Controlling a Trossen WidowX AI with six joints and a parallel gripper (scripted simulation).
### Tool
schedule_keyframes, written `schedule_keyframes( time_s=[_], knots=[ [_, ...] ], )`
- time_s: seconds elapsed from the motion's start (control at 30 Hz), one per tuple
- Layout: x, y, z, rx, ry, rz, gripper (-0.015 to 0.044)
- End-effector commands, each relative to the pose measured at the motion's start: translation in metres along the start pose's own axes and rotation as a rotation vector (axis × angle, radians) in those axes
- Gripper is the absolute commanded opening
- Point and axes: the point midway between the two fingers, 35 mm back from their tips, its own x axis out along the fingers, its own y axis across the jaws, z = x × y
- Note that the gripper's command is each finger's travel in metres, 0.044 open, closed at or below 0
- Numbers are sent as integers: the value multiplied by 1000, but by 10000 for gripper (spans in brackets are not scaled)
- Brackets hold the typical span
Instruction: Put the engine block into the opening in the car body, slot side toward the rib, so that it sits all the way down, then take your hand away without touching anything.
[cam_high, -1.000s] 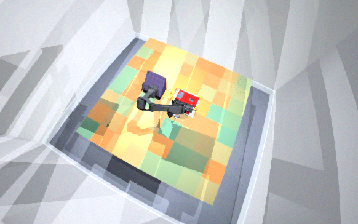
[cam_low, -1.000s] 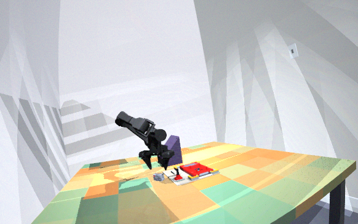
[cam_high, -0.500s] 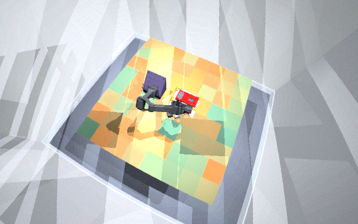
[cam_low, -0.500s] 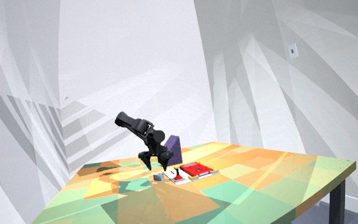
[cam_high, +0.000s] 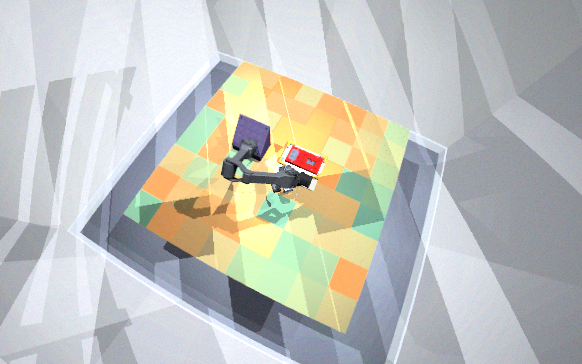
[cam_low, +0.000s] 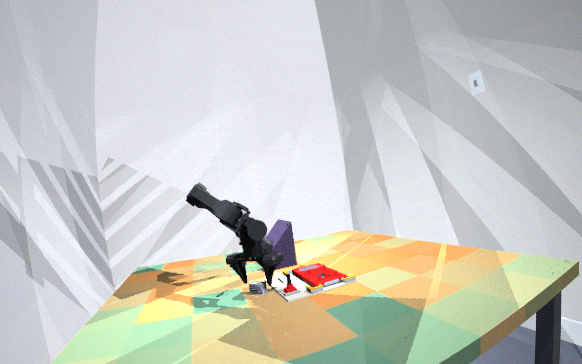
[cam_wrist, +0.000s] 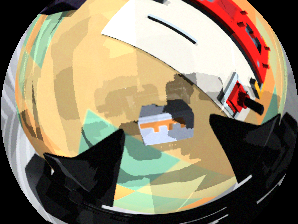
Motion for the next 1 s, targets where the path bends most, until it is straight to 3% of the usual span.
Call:
schedule_keyframes(
  time_s=[0.0, 0.23, 0.5, 0.77, 0.97],
  knots=[
    [7, 1, 1, -7, 1, 4, 440],
    [16, 1, 1, -7, 2, 5, 440],
    [16, 1, 1, -7, 2, 5, 230],
    [16, 1, 1, -7, 2, 5, 177],
    [6, -1, 0, -8, -1, 1, 19]
  ],
)
